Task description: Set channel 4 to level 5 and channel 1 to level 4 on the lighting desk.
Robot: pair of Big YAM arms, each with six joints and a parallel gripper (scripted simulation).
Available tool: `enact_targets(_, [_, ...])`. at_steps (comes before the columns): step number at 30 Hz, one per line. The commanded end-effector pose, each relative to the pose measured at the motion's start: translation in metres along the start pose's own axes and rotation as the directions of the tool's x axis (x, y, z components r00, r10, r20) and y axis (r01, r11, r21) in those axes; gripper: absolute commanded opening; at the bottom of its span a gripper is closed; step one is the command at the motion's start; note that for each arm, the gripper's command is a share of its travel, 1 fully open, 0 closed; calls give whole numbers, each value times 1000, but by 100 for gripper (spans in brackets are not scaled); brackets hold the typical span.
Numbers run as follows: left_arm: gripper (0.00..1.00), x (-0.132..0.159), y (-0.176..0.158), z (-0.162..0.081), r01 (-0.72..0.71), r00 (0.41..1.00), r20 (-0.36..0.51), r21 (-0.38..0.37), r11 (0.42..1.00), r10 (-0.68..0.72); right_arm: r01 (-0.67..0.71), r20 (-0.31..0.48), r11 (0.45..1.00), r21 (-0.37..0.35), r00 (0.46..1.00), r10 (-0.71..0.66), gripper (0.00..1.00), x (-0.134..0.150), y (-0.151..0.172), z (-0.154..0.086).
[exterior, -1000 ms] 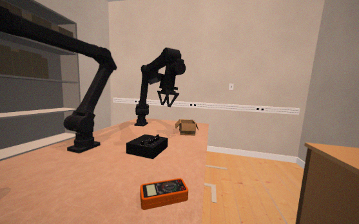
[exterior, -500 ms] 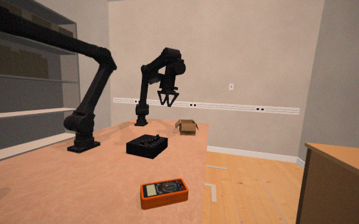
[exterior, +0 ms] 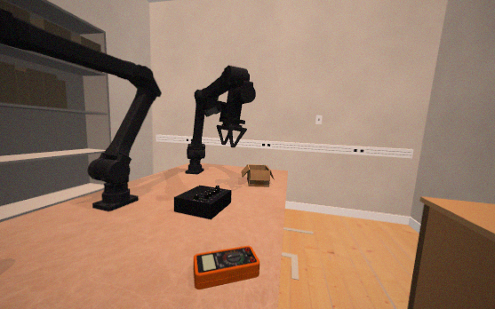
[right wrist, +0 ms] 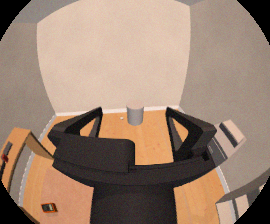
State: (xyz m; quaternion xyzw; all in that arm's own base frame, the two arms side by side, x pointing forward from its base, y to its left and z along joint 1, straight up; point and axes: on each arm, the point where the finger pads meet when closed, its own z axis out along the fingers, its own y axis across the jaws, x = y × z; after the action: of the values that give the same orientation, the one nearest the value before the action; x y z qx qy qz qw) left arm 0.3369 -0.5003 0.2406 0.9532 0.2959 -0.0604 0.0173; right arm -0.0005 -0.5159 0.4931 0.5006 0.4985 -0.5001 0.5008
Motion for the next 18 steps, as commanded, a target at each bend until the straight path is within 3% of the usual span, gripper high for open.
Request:
enact_targets(1, [100,-12,0,-8,48,999,-8,-32,998,-48,13,76,1000,-1,997,-13,100,-42,0,6])
enact_targets(5, [100,-30,-3,0,251,967,-27,-46,967,-253,13,76,1000,-1,997,-13,100,-42,0,6])
enact_targets(8, [100,-48,-5,18,437,897,-46,-56,898,-440,13,76,1000,-1,997,-13,100,-42,0,6])
enact_targets(14, [100,-77,-13,35,638,763,-54,-89,765,-644,13,76,1000,-1,997,-13,100,-42,0,6])
enact_targets(16, [100,-77,-13,35,638,763,-54,-89,765,-644,13,76,1000,-1,997,-13,100,-42,0,6])
enact_targets(17, [100,-76,-13,36,703,703,-51,-103,704,-709,13,76,1000,-1,997,-13,100,-42,0,6])
enact_targets(18, [100,-67,-12,36,726,679,-50,-108,679,-733,13,76,1000,-1,997,-13,100,-42,0,6])
